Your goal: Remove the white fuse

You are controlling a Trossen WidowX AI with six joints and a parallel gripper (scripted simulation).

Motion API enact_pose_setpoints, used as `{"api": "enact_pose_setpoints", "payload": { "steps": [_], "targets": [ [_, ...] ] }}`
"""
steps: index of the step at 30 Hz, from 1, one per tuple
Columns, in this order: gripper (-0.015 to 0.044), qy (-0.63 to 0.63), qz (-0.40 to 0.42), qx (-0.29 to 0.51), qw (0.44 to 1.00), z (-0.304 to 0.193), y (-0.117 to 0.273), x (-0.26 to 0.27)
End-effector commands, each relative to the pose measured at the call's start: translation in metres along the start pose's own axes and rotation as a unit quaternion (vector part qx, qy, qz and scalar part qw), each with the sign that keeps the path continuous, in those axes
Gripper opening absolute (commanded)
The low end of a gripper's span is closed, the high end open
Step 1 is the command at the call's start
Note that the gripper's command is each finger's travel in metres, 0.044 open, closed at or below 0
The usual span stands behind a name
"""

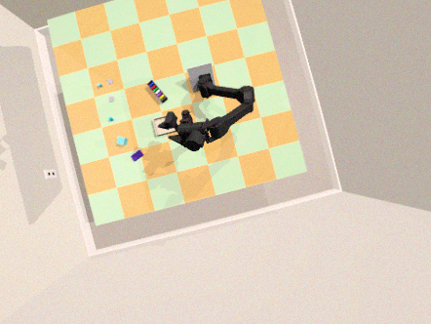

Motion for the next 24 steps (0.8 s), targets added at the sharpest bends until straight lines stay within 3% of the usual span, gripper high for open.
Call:
{"api": "enact_pose_setpoints", "payload": {
  "steps": [1, 7, 13, 20, 24],
  "targets": [
    [0.0374, 0.007, -0.001, -0.003, 1.000, 0.001, -0.002, 0.000],
    [0.0216, 0.234, -0.060, -0.085, 0.967, 0.027, -0.055, 0.004],
    [0.0071, 0.453, -0.169, -0.120, 0.867, 0.067, -0.107, 0.010],
    [0.0071, 0.620, -0.290, -0.083, 0.725, 0.115, -0.147, 0.016],
    [0.0071, 0.647, -0.340, -0.060, 0.680, 0.139, -0.162, 0.020]
  ]
}}
Point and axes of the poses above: the point midway between the two fingers, 35 mm back from their tips, its own y axis back along the fingers, its own x axis across the jaws, z = x × y, the point moved 2 cm from there along y, back along the fingers, and after that the axes turned 4 degrees about y, right-handed, at the moved point
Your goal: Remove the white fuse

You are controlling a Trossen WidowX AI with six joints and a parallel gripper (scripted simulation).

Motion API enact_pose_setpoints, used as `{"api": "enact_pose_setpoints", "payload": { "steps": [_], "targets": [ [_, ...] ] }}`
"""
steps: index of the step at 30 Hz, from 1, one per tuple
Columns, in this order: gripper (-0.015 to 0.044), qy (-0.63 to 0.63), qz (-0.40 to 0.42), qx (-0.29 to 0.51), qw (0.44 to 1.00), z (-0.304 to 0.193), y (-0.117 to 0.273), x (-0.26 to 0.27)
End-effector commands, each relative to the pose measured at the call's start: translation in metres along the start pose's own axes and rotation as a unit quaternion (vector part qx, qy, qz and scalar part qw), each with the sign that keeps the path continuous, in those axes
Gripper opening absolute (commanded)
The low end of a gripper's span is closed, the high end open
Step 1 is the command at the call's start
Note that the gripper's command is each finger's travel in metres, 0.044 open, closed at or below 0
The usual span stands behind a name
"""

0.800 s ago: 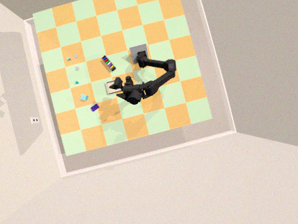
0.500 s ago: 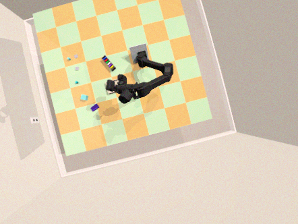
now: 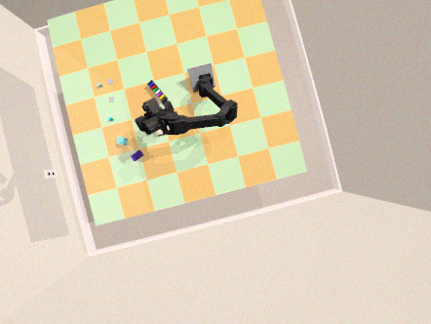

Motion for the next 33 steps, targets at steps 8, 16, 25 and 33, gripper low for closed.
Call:
{"api": "enact_pose_setpoints", "payload": {
  "steps": [8, 16, 25, 33],
  "targets": [
    [0.0071, 0.366, -0.102, 0.188, 0.905, 0.048, -0.097, -0.060],
    [0.0071, 0.561, -0.029, 0.303, 0.770, 0.062, -0.132, -0.094],
    [0.0071, 0.690, 0.102, 0.365, 0.617, 0.070, -0.158, -0.128],
    [0.0071, 0.703, 0.118, 0.366, 0.598, 0.071, -0.160, -0.132]
  ]
}}
Point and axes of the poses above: the point midway between the two fingers, 35 mm back from their tips, its own y axis back along the fingers, its own x axis across the jaws, z = x × y, the point moved 2 cm from there along y, back along the fingers, and after that the axes turned 4 degrees about y, right-handed, at the moved point
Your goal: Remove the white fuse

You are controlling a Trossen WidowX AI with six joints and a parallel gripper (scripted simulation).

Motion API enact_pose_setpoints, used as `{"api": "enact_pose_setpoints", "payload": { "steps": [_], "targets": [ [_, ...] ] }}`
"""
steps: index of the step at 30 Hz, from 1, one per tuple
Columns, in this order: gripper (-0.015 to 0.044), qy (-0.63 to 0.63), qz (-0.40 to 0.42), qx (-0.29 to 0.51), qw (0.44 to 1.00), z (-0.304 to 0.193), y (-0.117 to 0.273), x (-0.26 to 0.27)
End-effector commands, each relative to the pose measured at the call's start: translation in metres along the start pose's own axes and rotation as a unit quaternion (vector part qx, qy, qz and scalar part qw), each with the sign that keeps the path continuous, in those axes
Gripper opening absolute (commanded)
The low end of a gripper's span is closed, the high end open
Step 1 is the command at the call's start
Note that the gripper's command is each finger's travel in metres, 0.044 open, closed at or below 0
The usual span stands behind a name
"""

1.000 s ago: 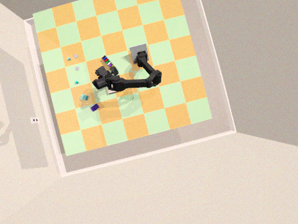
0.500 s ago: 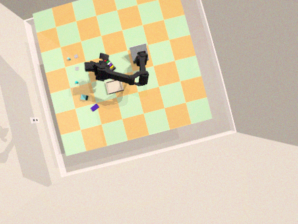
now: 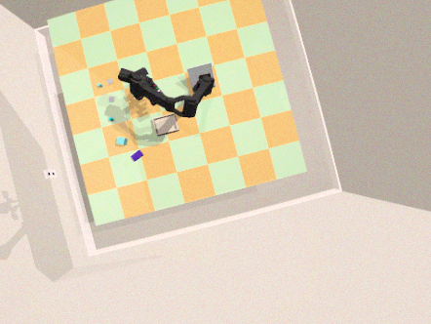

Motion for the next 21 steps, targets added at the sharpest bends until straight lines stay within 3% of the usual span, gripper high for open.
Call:
{"api": "enact_pose_setpoints", "payload": {
  "steps": [1, 21],
  "targets": [
    [0.0071, 0.102, 0.057, -0.003, 0.993, -0.015, -0.018, -0.010],
    [0.0071, 0.102, 0.057, -0.003, 0.993, -0.016, -0.028, -0.009]
  ]
}}
Point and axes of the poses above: the point midway between the two fingers, 35 mm back from their tips, its own y axis back along the fingers, its own x axis across the jaws, z = x × y, the point moved 2 cm from there along y, back along the fingers, and after that the axes turned 4 degrees about y, right-handed, at the moved point
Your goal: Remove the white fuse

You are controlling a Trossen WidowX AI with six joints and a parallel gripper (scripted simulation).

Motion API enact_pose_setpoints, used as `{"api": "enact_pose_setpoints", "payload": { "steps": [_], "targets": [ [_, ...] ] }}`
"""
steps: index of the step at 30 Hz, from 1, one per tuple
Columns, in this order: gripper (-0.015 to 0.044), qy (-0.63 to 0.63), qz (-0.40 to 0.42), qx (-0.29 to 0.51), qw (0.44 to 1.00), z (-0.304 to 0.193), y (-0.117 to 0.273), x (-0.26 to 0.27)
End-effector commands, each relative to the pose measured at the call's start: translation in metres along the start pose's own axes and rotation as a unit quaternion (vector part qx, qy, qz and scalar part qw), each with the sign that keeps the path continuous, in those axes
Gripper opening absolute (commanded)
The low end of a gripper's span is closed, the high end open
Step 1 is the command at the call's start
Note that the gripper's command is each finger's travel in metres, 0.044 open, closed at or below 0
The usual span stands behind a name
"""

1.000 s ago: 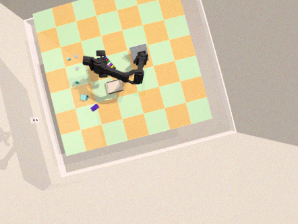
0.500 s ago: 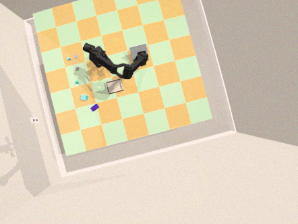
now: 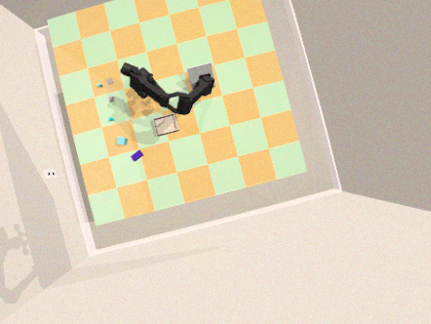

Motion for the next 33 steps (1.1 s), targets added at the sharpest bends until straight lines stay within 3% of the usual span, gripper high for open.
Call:
{"api": "enact_pose_setpoints", "payload": {
  "steps": [1, 33],
  "targets": [
    [0.0071, -0.005, 0.003, -0.001, 1.000, -0.001, -0.005, 0.001],
    [0.0071, -0.004, 0.004, -0.001, 1.000, -0.002, -0.025, 0.002]
  ]
}}
Point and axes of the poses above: the point midway between the two fingers, 35 mm back from their tips, its own y axis back along the fingers, its own x axis across the jaws, z = x × y, the point moved 2 cm from there along y, back along the fingers, and after that the axes turned 4 degrees about y, right-handed, at the moved point
